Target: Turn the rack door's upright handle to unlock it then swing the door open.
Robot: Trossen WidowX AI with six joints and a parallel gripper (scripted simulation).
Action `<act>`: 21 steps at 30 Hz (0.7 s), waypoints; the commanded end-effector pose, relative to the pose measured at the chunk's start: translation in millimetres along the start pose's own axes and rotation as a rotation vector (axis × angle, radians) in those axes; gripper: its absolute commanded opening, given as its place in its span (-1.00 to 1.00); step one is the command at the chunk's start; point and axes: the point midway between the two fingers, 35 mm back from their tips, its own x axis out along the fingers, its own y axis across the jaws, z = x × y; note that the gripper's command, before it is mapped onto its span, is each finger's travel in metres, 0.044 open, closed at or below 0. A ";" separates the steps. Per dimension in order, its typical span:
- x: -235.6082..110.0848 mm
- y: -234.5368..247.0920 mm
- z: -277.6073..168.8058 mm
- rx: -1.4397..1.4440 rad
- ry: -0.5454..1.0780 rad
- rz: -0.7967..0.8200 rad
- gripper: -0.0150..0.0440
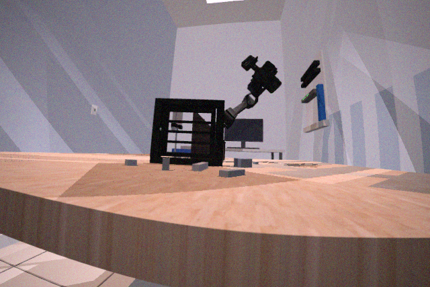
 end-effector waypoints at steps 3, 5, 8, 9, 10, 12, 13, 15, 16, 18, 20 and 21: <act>5.3 -1.7 -5.0 -0.015 0.034 0.000 0.60; 12.0 -4.1 -11.9 -0.035 0.080 0.001 0.48; 21.5 -8.2 -22.7 -0.062 0.148 0.003 0.48; 24.5 -9.6 -26.3 -0.070 0.171 0.005 0.48; 27.5 -11.1 -30.1 -0.078 0.194 0.006 0.48; 33.0 -14.1 -37.6 -0.093 0.239 0.010 0.48; 35.7 -15.7 -41.4 -0.100 0.261 0.012 0.48; 40.7 -18.9 -49.1 -0.113 0.306 0.018 0.48; 43.1 -20.6 -53.0 -0.119 0.329 0.021 0.48; 47.6 -24.0 -60.9 -0.130 0.373 0.027 0.48; 51.7 -27.6 -68.9 -0.139 0.418 0.034 0.48; 53.6 -29.4 -72.9 -0.143 0.440 0.038 0.48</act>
